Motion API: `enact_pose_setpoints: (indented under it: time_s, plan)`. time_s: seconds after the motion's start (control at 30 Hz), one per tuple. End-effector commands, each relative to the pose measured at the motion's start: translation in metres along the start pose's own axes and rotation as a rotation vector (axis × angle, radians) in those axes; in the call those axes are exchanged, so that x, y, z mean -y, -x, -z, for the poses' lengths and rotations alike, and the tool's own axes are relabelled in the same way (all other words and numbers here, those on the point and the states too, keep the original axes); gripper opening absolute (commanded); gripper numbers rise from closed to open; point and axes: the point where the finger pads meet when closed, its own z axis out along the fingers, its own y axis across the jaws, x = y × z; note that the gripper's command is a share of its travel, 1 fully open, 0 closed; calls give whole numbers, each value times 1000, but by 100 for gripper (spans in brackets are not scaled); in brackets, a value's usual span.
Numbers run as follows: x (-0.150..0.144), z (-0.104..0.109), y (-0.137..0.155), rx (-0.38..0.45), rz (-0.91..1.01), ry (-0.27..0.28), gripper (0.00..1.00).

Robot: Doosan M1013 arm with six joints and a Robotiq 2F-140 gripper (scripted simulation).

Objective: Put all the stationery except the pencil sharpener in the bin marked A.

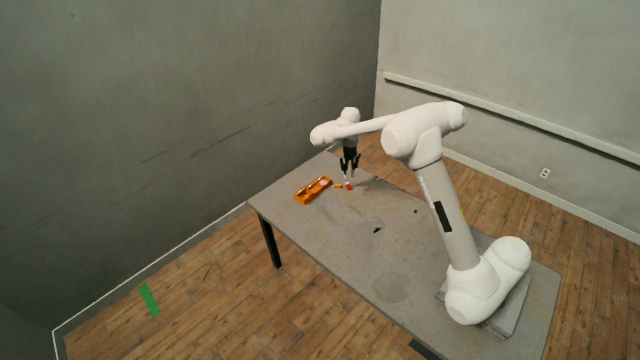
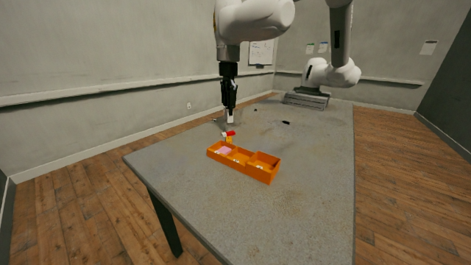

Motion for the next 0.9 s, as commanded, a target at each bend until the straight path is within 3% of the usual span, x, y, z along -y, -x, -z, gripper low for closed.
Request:
enact_pose_setpoints:
  time_s: [0.0,0.17,0.73,0.87]
  plan:
    - [0,0,0,0,0,0,31]
    - [0,0,0,0,0,0,31]
    - [0,-60,0,0,0,0,31]
    - [0,-61,0,0,0,0,31]
